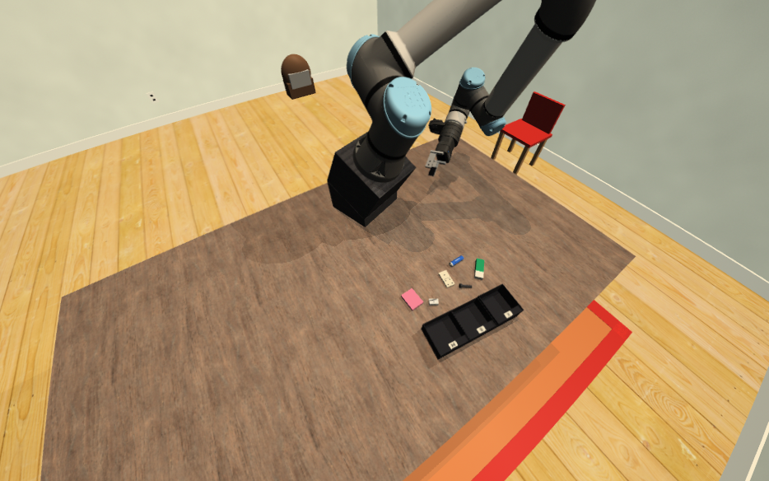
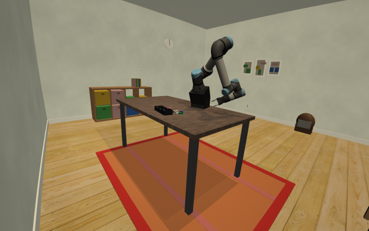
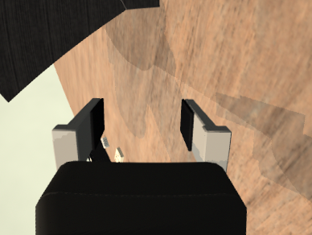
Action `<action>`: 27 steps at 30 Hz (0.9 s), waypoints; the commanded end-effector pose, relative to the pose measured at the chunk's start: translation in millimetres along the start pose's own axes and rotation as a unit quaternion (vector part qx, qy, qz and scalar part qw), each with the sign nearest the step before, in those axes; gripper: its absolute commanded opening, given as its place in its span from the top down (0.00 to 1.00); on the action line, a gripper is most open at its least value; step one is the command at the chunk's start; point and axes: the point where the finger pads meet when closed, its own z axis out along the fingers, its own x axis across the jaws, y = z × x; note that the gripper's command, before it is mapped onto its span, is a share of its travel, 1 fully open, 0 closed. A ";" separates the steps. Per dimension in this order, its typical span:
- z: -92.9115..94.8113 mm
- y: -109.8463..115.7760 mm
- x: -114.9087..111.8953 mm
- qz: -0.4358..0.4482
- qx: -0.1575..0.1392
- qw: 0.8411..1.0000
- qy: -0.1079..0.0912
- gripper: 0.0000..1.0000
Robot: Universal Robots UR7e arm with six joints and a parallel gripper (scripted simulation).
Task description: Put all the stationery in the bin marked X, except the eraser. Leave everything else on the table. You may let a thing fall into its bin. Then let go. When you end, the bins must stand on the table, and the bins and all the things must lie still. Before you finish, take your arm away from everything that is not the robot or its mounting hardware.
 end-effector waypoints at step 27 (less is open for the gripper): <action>-37.7 13.1 -73.4 0.000 0.000 1.000 0.000 0.69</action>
